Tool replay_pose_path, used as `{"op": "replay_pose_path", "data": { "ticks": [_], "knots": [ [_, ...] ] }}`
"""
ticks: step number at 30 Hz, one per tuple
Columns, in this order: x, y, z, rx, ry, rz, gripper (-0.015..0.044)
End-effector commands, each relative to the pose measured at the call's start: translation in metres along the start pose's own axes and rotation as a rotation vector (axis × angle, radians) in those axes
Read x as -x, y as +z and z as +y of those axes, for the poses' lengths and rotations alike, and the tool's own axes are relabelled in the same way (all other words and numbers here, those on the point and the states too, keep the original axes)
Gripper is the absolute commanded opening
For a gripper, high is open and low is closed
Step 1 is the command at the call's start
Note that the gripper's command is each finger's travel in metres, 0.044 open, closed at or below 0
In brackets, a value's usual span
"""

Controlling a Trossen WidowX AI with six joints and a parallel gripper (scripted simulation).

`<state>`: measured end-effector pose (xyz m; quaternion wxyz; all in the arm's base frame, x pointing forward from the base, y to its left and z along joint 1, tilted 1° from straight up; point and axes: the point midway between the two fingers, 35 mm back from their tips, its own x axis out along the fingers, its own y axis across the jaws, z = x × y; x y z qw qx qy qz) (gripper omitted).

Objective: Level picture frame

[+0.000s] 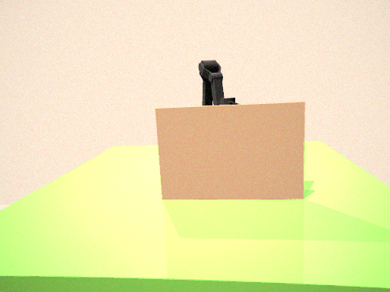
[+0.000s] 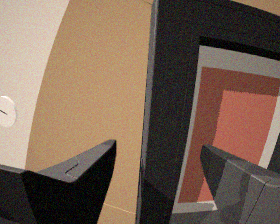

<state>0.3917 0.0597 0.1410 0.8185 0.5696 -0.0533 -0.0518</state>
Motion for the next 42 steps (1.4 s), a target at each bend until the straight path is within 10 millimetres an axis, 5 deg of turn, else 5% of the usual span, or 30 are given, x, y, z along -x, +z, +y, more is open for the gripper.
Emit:
{"op": "replay_pose_path", "data": {
  "ticks": [1, 3, 9, 19, 42],
  "knots": [
    [-0.0007, -0.0005, 0.0007, -0.004, 0.002, 0.002, 0.026],
    [-0.0007, -0.0005, 0.0007, -0.004, 0.002, 0.002, 0.026],
    [-0.0007, -0.0005, 0.0007, -0.004, 0.002, 0.002, 0.0103],
    [-0.0007, -0.0005, 0.0007, -0.004, 0.002, 0.002, 0.0],
    [-0.0003, 0.0, 0.0054, -0.004, 0.002, 0.002, 0.0]
  ]
}}
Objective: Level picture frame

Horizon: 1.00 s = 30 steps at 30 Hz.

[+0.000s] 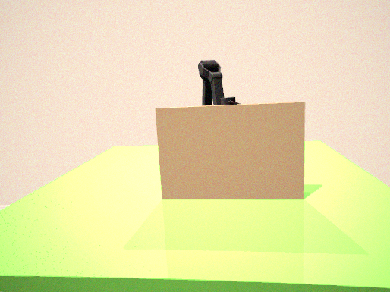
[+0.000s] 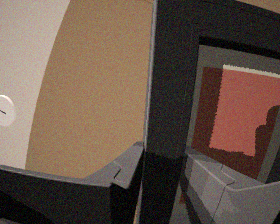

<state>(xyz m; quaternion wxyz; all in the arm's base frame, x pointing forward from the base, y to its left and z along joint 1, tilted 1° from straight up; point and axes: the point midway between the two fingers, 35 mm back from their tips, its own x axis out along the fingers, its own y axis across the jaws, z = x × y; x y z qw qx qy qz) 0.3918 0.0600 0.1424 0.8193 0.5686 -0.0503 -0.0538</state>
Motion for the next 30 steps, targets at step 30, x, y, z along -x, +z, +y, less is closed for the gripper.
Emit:
{"op": "replay_pose_path", "data": {
  "ticks": [30],
  "knots": [
    [-0.0002, 0.0, 0.0137, -0.007, 0.008, -0.001, 0.0]
  ]
}}
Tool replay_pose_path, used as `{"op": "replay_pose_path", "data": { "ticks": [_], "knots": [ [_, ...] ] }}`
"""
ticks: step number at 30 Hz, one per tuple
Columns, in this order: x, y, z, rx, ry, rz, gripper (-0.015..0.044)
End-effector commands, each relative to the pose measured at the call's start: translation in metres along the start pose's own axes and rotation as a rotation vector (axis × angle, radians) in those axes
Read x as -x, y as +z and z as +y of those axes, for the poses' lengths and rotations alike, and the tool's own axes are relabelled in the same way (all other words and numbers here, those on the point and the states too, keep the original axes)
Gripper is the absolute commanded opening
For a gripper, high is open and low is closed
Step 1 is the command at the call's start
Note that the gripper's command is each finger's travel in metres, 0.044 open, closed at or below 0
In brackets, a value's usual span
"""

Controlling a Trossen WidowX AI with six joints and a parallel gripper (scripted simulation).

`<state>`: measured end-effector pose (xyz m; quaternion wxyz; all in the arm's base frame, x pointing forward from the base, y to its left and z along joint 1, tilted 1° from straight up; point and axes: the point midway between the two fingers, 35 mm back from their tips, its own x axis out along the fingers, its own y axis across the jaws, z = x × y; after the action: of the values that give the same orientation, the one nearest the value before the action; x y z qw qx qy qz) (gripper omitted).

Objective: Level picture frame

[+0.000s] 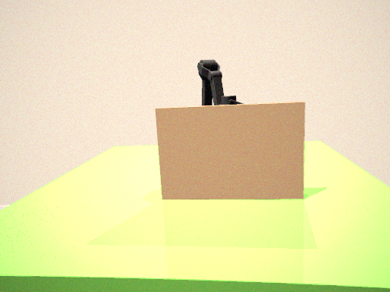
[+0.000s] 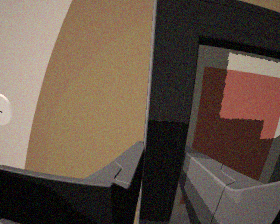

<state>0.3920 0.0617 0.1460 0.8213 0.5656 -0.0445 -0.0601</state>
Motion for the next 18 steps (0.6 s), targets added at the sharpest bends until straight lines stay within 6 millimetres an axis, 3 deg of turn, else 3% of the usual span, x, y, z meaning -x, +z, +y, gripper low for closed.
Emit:
{"op": "replay_pose_path", "data": {
  "ticks": [1, 18],
  "knots": [
    [0.0, 0.0004, 0.0099, -0.016, 0.025, -0.003, 0.0],
    [0.0, 0.0004, 0.0092, -0.016, 0.025, -0.003, 0.0]
  ]
}}
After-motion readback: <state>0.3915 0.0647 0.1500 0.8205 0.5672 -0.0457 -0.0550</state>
